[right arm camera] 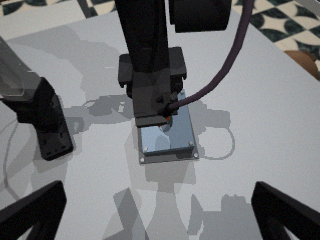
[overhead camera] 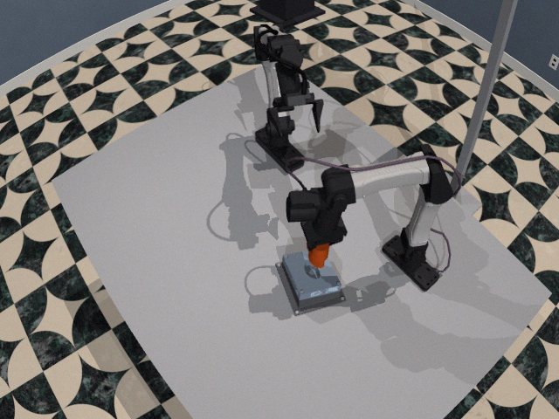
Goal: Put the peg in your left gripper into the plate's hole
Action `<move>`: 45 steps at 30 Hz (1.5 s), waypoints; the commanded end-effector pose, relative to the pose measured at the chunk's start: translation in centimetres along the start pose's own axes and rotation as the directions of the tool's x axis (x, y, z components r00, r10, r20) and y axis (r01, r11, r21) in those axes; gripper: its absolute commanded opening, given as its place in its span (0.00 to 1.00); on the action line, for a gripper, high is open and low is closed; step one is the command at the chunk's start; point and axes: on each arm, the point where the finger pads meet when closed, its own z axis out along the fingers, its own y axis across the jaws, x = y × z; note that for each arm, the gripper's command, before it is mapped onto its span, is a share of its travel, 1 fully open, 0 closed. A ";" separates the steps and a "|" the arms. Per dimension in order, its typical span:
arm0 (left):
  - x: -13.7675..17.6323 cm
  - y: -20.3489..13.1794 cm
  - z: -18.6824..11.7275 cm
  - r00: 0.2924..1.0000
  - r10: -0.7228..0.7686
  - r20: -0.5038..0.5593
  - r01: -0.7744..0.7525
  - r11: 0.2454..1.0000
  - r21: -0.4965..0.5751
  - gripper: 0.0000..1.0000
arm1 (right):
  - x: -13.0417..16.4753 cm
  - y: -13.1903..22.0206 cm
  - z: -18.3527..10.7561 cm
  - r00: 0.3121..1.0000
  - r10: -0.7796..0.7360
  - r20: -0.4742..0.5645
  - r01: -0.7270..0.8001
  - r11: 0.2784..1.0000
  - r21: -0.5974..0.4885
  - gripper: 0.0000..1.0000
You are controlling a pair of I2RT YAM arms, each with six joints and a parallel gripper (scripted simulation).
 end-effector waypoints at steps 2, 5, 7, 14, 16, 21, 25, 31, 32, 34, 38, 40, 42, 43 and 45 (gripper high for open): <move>-0.7 2.5 -1.0 1.000 0.008 0.025 -0.006 0.995 -0.098 0.40 | -0.6 0.0 -0.7 1.000 0.007 0.016 -0.007 1.000 0.005 1.00; -0.2 2.5 0.7 1.000 0.010 0.025 -0.008 0.996 -0.093 0.40 | -0.6 0.0 -0.7 1.000 0.007 0.016 -0.007 1.000 0.005 1.00; 0.1 2.3 1.6 1.000 0.008 0.024 -0.005 0.996 -0.085 0.40 | -0.6 0.0 -0.7 1.000 0.007 0.016 -0.007 1.000 0.005 1.00; 0.3 1.9 2.1 1.000 -0.005 0.020 0.006 0.998 -0.061 0.40 | -0.6 0.0 -0.7 1.000 0.007 0.016 -0.007 1.000 0.005 1.00; 0.0 2.0 1.7 1.000 0.005 0.027 -0.003 0.996 -0.088 0.40 | -0.6 0.0 -0.7 1.000 0.007 0.016 -0.007 1.000 0.005 1.00; 0.1 1.4 1.7 1.000 0.011 0.027 -0.008 0.996 -0.092 0.40 | -0.6 0.0 -0.7 1.000 0.007 0.016 -0.007 1.000 0.005 1.00; 0.1 1.5 1.6 1.000 0.012 0.029 -0.009 0.995 -0.099 0.40 | -0.6 0.0 -0.7 1.000 0.007 0.016 -0.007 1.000 0.005 1.00; 0.1 1.5 1.5 1.000 0.011 0.028 -0.008 0.995 -0.102 0.40 | -0.6 0.0 -0.7 1.000 0.007 0.016 -0.007 1.000 0.005 1.00; 0.2 1.4 1.4 1.000 0.010 0.028 -0.007 0.995 -0.098 0.40 | -0.6 0.0 -0.7 1.000 0.007 0.016 -0.007 1.000 0.005 1.00; 0.2 1.2 1.4 1.000 0.009 0.027 -0.007 0.996 -0.092 0.40 | -0.6 0.0 -0.7 1.000 0.007 0.016 -0.007 1.000 0.005 1.00; 0.3 1.5 1.5 1.000 0.000 0.014 0.001 0.998 -0.071 0.40 | -0.6 0.0 -0.7 1.000 0.007 0.016 -0.007 1.000 0.005 1.00; 0.4 1.5 2.3 1.000 0.002 0.009 -0.001 0.998 -0.062 0.40 | -0.6 0.0 -0.7 1.000 0.007 0.016 -0.007 1.000 0.005 1.00; 0.4 1.7 2.5 1.000 0.004 0.014 -0.003 0.998 -0.067 0.40 | -0.6 0.0 -0.7 1.000 0.007 0.016 -0.007 1.000 0.005 1.00; 0.4 1.7 2.5 1.000 0.005 0.014 -0.004 0.998 -0.068 0.40 | -0.6 0.0 -0.7 1.000 0.007 0.016 -0.007 1.000 0.005 1.00; 0.5 1.6 2.8 1.000 0.005 0.013 -0.004 0.998 -0.062 0.40 | -0.6 0.0 -0.7 1.000 0.007 0.016 -0.007 1.000 0.005 1.00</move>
